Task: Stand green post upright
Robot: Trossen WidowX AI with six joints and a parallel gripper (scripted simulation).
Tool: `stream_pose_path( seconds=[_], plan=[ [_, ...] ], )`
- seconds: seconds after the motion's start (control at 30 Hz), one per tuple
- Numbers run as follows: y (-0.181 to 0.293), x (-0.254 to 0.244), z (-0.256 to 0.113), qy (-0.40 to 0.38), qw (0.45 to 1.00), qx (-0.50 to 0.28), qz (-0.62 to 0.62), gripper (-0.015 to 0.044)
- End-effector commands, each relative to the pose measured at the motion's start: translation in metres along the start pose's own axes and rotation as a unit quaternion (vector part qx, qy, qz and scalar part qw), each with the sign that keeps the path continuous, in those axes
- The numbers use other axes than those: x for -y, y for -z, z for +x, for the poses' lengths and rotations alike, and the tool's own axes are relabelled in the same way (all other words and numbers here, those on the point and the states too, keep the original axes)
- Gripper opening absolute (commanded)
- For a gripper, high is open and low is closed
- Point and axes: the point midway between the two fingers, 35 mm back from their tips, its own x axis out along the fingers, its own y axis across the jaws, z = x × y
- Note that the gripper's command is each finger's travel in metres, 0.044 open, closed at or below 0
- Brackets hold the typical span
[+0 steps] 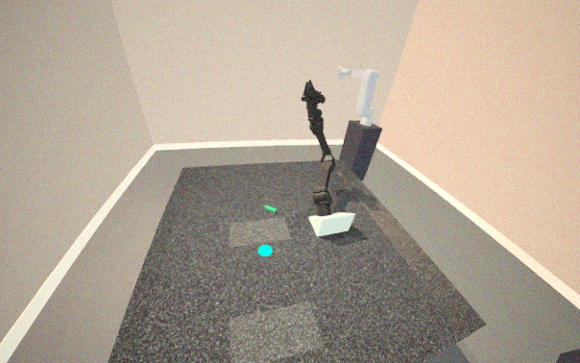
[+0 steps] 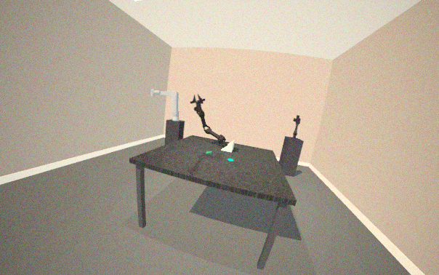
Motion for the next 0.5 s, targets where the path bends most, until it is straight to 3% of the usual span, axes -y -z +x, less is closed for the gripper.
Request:
stream_pose_path(
  seconds=[0.0,0.47],
  plan=[
    [0.042,-0.034,0.007,-0.036,0.995,-0.075,0.045,0.0233],
    [0.179,-0.13,-0.018,-0.093,0.919,-0.341,0.176,0.0233]
  ],
)
